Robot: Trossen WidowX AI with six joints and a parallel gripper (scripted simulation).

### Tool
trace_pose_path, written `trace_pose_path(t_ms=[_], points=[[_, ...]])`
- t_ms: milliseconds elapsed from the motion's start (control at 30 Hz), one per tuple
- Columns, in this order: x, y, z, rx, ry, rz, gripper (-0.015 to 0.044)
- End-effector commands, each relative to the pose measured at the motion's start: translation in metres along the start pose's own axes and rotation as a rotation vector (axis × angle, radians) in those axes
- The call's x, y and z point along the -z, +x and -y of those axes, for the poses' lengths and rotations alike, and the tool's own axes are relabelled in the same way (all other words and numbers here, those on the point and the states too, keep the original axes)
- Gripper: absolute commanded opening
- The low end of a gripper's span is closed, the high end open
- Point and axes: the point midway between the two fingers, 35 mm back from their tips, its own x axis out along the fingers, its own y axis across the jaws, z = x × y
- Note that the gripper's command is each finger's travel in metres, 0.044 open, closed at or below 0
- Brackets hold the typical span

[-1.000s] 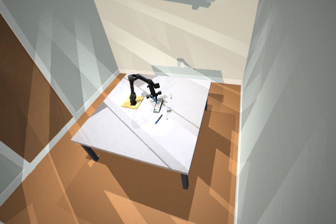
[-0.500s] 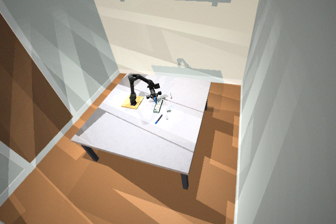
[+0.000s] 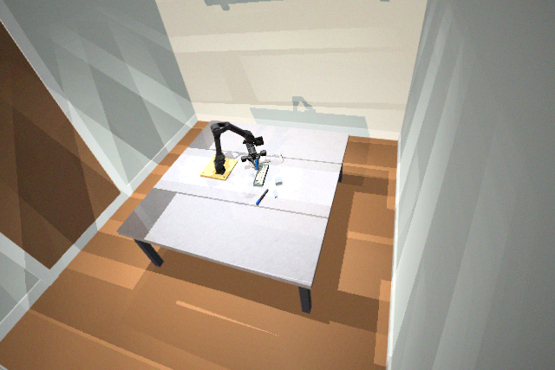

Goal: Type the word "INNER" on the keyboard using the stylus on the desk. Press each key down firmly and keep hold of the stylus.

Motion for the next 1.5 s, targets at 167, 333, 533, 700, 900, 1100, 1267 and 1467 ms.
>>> trace_pose_path(t_ms=[167, 333, 533, 700, 900, 1100, 1267, 1467], points=[[0.022, -0.012, 0.000, 0.004, 0.005, -0.001, 0.0081], [0.022, -0.012, 0.000, 0.004, 0.005, -0.001, 0.0081], [0.021, -0.011, -0.001, 0.001, 0.004, 0.000, 0.0071], [0.024, -0.007, -0.004, 0.002, 0.004, 0.002, 0.0000], [0.038, 0.011, -0.016, 0.006, 0.005, -0.002, 0.0000], [0.039, 0.017, -0.019, 0.006, 0.005, -0.005, 0.0000], [0.025, 0.025, -0.020, 0.006, 0.005, -0.004, 0.0000], [0.024, 0.025, -0.020, 0.006, 0.005, -0.004, 0.0000]])
